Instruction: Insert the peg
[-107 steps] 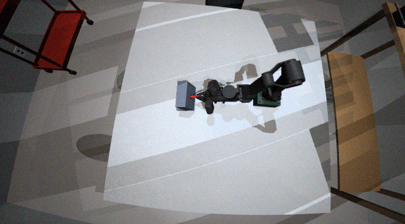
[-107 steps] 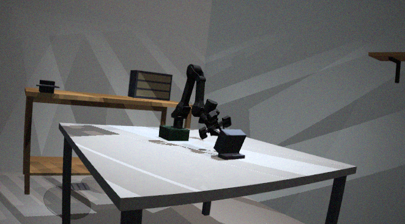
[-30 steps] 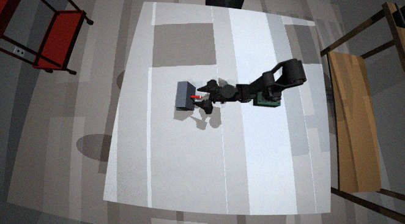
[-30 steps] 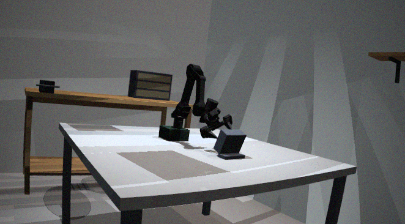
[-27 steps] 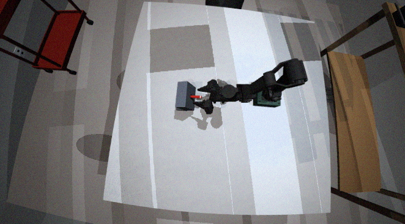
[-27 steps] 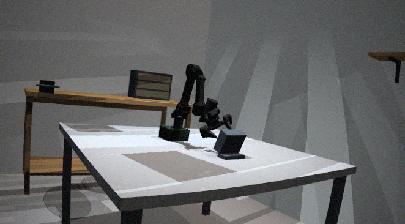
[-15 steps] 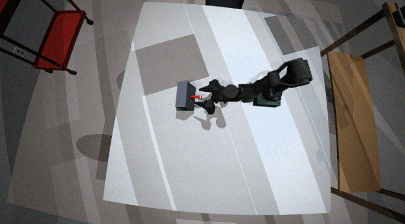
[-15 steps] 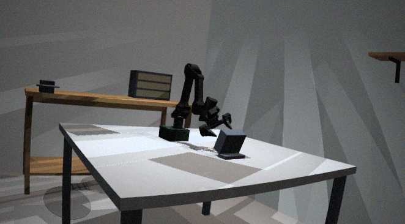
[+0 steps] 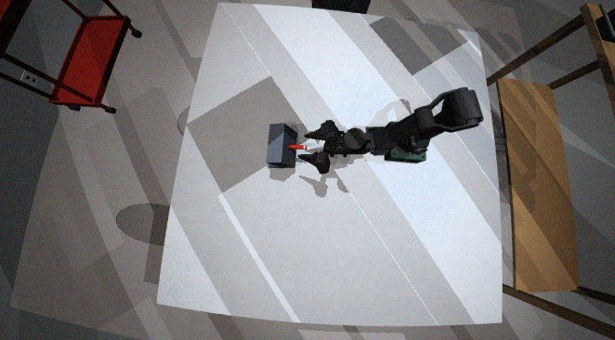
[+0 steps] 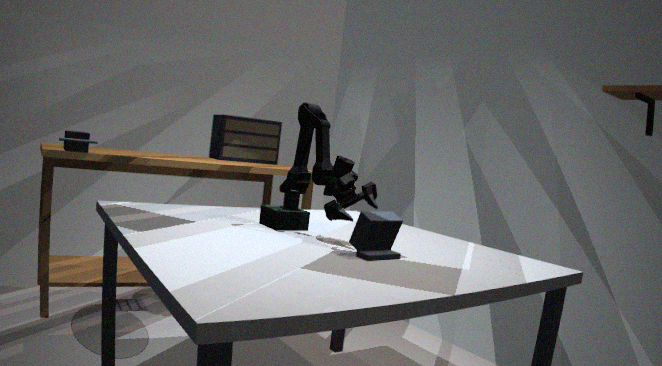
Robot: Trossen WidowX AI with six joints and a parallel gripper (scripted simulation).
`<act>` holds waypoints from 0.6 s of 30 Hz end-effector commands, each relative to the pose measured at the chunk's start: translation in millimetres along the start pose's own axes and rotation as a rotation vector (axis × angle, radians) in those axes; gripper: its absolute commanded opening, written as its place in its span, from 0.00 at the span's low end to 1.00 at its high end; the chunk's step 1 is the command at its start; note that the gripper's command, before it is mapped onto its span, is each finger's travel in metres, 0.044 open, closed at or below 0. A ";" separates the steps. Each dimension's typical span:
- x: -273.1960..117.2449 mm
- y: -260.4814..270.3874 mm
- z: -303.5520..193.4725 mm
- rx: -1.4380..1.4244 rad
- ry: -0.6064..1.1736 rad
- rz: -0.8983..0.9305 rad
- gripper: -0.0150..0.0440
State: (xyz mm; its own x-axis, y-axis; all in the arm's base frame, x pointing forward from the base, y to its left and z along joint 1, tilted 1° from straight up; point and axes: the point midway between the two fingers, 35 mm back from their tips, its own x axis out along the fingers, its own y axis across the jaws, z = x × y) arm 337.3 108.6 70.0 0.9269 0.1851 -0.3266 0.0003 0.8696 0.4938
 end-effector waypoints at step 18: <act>-15.5 -0.1 -0.1 0.002 0.008 -0.008 1.00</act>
State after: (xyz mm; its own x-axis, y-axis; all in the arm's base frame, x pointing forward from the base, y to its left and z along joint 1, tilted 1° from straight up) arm 326.8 107.3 77.3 0.9265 0.1861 -0.3271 -0.0007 0.8701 0.4929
